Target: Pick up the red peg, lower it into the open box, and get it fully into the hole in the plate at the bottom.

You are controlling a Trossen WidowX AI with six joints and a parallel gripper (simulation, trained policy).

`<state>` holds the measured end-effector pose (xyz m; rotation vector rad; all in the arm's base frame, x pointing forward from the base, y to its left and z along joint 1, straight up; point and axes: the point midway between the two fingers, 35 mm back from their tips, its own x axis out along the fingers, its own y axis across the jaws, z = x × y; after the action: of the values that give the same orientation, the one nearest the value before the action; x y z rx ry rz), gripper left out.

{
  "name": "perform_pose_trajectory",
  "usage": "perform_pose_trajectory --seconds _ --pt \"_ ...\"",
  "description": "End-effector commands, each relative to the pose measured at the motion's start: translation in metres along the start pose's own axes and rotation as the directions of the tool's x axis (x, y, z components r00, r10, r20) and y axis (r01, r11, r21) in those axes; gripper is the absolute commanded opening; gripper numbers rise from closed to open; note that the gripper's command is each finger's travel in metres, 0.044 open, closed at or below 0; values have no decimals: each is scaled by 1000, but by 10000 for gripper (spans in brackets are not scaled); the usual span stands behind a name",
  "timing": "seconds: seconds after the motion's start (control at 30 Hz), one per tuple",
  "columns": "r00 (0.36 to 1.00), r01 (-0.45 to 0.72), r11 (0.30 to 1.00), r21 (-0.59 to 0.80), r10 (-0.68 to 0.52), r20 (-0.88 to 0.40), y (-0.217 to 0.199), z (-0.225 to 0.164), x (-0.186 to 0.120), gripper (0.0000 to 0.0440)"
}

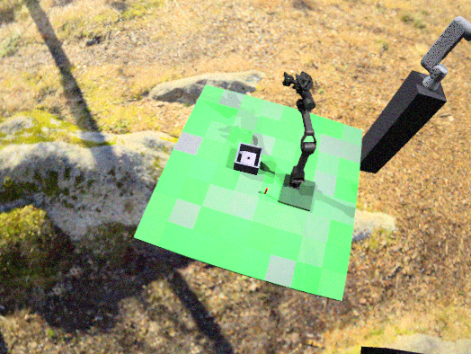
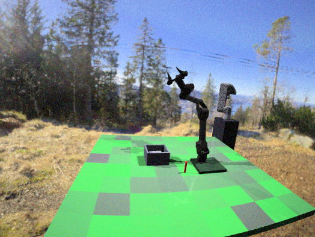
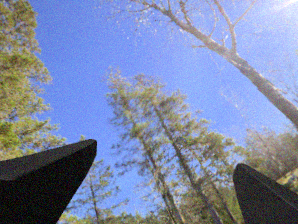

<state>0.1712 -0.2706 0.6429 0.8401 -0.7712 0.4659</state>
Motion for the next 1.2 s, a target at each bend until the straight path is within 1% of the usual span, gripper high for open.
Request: perform_pose_trajectory --seconds 0.0,0.03,0.17,0.3,0.43,0.57,0.73,0.87,1.0,1.17 --pt "1000 -1 1000 2 1 -1 0 -2 1 426" --pt "1000 1 1000 10 -1 1 -1 -4 2 440" --pt "1000 11 997 80 -12 15 -11 -16 9 440" --pt "998 37 983 180 -45 41 -25 -34 21 440" --pt "992 87 953 289 -110 64 -44 -57 33 440" --pt "978 157 907 390 -198 66 -66 -85 40 440" --pt "945 268 826 496 -325 30 -92 -129 42 440" --pt "904 370 745 555 -428 -28 -111 -169 38 440" --pt "846 479 655 585 -522 -108 -126 -213 28 440" --pt "752 615 536 578 -619 -226 -138 -268 10 440"
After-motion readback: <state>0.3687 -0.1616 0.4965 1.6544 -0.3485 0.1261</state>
